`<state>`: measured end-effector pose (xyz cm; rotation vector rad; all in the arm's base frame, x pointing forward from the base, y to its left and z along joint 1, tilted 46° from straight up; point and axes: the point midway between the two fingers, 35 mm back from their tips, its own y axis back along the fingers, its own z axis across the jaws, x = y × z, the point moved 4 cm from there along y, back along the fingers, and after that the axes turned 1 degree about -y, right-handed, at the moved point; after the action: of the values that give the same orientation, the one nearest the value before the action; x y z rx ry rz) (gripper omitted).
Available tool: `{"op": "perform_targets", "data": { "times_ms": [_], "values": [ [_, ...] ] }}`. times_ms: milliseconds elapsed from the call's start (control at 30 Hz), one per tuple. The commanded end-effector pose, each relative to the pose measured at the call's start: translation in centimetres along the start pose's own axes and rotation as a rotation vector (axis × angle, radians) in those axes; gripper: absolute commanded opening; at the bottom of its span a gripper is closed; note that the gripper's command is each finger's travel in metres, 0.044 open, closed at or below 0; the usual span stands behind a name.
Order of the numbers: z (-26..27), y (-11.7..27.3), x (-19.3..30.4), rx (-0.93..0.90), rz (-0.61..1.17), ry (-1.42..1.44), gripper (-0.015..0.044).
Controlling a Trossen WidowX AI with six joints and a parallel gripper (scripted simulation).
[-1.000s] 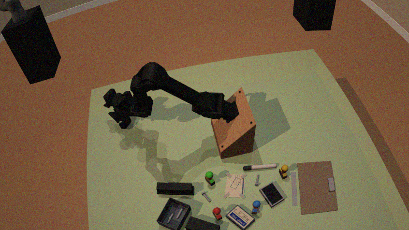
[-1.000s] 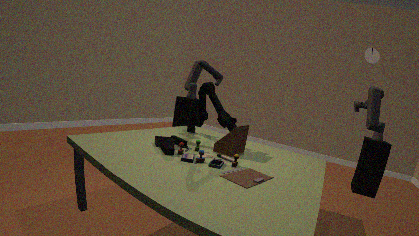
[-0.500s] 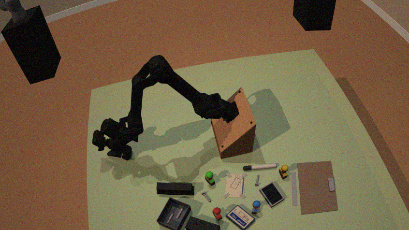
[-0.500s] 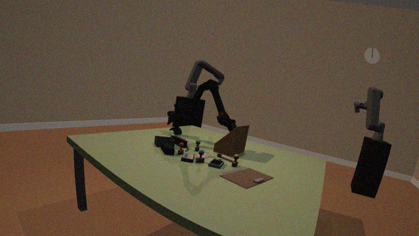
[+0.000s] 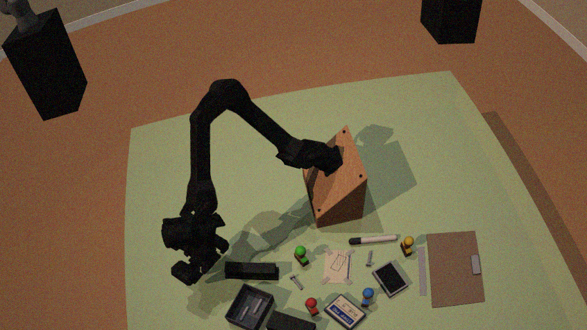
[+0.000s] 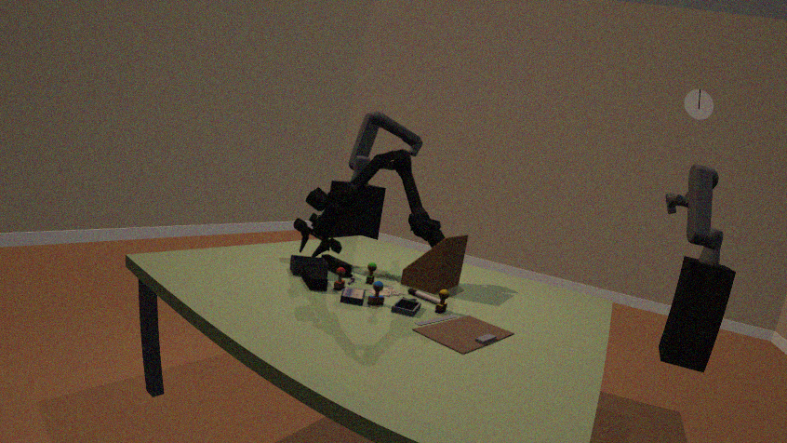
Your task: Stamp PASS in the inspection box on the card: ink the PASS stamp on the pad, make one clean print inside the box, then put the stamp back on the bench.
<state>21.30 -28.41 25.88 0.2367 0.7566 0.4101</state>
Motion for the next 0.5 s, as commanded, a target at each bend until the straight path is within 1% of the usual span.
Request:
{"op": "perform_targets", "data": {
  "times_ms": [0,100,167,300,400,467],
  "values": [
    [0.4,2.4,6.2,0.030,0.169,0.366,0.0222],
    [0.0,3.8,8.8,0.039,0.244,0.540,0.0222],
    [-1.2,5.4,11.3,0.062,0.320,0.726,0.0222],
    [-4.1,9.0,15.1,0.084,0.454,1.134,0.0222],
    [-6.4,11.6,16.8,0.088,0.524,1.462,0.0222],
    [-8.1,13.5,17.6,0.087,0.555,1.729,0.0222]
  ]
}}
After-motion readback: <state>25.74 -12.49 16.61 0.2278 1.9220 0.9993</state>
